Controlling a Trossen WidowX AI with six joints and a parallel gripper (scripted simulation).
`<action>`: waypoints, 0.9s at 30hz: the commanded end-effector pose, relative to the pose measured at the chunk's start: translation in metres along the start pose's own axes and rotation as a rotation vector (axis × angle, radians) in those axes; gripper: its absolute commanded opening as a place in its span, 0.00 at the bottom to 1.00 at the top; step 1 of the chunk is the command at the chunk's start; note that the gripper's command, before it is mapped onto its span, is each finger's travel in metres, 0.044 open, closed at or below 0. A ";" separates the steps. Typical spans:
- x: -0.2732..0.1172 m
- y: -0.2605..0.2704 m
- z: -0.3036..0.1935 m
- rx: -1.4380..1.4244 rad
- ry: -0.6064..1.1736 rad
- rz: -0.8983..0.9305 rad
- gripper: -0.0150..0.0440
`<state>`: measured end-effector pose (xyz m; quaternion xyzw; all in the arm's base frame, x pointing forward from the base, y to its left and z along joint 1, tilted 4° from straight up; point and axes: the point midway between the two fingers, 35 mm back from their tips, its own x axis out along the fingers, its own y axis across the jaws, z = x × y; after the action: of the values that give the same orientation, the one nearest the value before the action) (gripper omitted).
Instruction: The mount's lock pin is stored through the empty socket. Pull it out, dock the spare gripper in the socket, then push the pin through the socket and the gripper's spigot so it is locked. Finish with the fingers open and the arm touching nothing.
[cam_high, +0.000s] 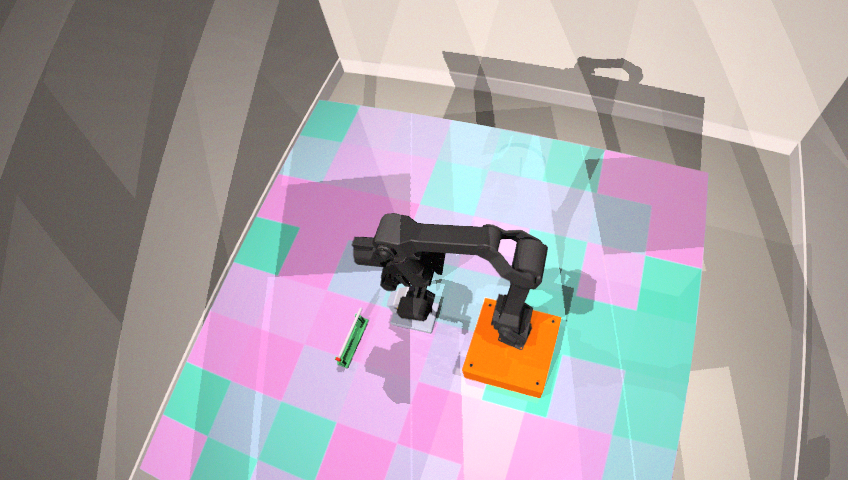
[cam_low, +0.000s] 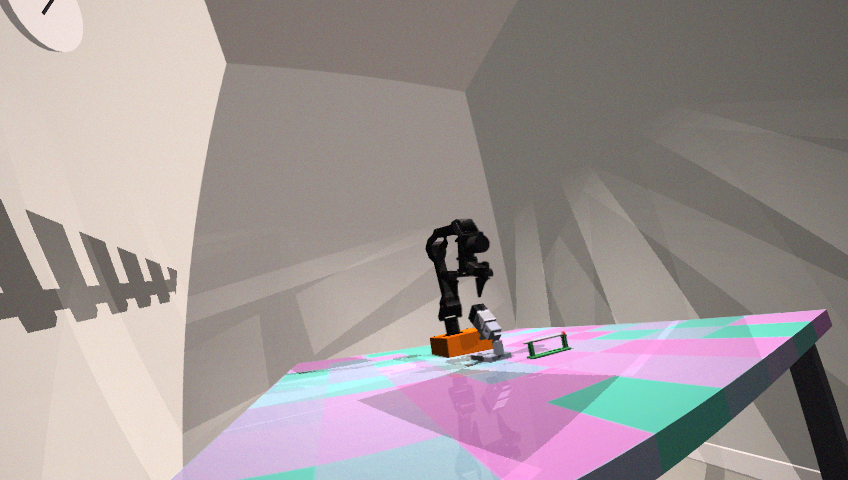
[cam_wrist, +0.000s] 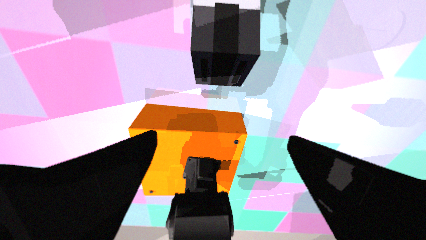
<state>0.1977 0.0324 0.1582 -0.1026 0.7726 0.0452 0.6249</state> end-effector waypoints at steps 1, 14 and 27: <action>-0.008 0.000 -0.003 0.000 -0.041 0.001 1.00; -0.010 0.074 0.009 -0.001 -0.031 0.008 0.64; -0.015 0.115 0.031 -0.128 -0.055 -0.013 0.56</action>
<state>0.1899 0.1448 0.1632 -0.1111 0.7586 0.0640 0.6388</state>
